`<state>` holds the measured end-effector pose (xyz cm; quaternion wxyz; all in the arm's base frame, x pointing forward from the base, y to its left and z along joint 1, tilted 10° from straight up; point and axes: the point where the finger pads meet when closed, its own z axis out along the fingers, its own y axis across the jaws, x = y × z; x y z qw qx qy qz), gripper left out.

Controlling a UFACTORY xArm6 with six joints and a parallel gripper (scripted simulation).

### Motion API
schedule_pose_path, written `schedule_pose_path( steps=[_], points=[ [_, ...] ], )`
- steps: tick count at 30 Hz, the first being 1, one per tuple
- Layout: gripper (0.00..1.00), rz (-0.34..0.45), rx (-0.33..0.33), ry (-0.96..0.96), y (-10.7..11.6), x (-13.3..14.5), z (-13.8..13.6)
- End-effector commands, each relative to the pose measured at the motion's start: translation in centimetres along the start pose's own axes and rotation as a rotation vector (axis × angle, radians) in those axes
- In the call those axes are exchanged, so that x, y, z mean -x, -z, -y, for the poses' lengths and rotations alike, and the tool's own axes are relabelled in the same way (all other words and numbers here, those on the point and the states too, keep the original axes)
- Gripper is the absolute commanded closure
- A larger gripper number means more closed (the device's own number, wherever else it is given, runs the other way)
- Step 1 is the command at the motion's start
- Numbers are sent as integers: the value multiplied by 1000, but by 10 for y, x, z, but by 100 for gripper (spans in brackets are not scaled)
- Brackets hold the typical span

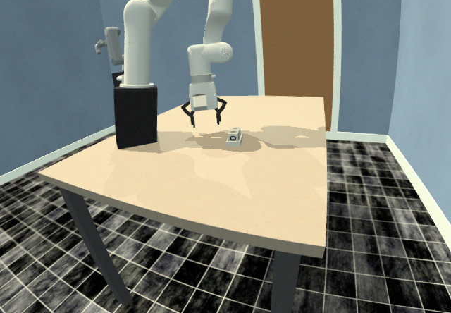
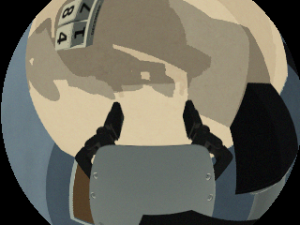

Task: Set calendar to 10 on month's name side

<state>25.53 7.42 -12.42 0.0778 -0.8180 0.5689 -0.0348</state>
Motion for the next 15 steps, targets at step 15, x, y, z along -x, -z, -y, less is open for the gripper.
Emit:
schedule_pose_path(
  steps=[15],
  points=[
    [0, 0, -1, 0, 15, 0, 1]
  ],
)
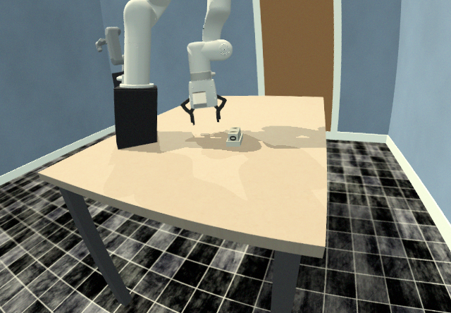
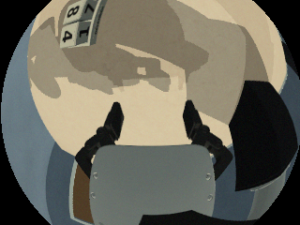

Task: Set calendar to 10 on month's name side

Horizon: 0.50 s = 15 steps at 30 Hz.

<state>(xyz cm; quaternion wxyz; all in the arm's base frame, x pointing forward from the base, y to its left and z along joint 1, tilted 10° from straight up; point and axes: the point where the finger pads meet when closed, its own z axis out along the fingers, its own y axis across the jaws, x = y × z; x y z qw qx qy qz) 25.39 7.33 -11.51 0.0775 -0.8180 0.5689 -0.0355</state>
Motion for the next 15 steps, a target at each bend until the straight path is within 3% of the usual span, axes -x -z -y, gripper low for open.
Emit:
schedule_pose_path(
  steps=[1, 11, 15],
  points=[
    [0, 1, -1, 0, 9, 0, 1],
    [0, 1, -1, 7, 22, 0, 1],
    [0, 1, -1, 121, 22, 1, 2]
  ],
)
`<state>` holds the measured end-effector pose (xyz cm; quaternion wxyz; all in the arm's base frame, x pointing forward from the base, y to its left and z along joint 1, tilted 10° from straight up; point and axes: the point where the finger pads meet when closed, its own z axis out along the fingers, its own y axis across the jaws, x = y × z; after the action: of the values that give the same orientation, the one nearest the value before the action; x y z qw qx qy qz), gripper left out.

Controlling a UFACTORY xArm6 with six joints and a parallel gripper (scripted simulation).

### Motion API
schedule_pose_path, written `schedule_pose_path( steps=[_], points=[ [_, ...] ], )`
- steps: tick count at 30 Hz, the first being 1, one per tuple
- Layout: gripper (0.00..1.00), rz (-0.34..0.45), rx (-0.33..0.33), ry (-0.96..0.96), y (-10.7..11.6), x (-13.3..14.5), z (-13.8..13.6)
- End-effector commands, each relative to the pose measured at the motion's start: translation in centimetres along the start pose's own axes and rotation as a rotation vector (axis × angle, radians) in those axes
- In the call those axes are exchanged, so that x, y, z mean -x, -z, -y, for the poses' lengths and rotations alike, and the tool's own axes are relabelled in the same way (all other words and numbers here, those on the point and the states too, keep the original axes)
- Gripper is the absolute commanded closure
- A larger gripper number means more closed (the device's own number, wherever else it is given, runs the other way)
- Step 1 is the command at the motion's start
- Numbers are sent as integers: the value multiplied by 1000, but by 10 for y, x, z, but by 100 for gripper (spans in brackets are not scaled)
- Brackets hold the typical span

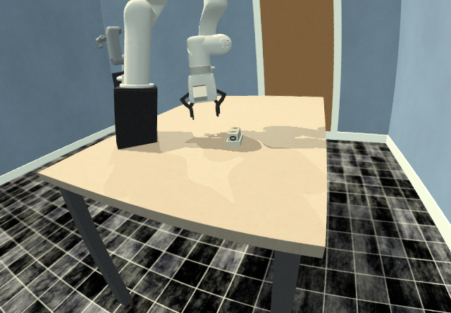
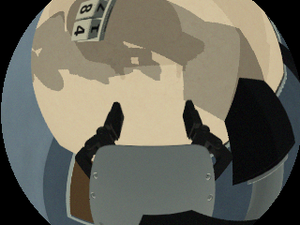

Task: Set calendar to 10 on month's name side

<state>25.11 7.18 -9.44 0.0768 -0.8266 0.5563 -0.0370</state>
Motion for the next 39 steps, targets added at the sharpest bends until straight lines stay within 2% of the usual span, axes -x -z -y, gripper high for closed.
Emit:
schedule_pose_path(
  steps=[1, 6, 13, 21, 29, 34, 39],
  points=[
    [0, 2, -1, 90, 1, 1, 2],
    [0, 2, -1, 231, 1, 3, 6],
    [0, 2, -1, 255, 1, 5, 12],
    [0, 2, -1, 492, 1, 7, 15],
    [0, 2, -1, 518, 1, 11, 23],
    [0, 2, -1, 723, 1, 12, 26],
    [0, 2, -1, 755, 1, 14, 30]
  ],
)
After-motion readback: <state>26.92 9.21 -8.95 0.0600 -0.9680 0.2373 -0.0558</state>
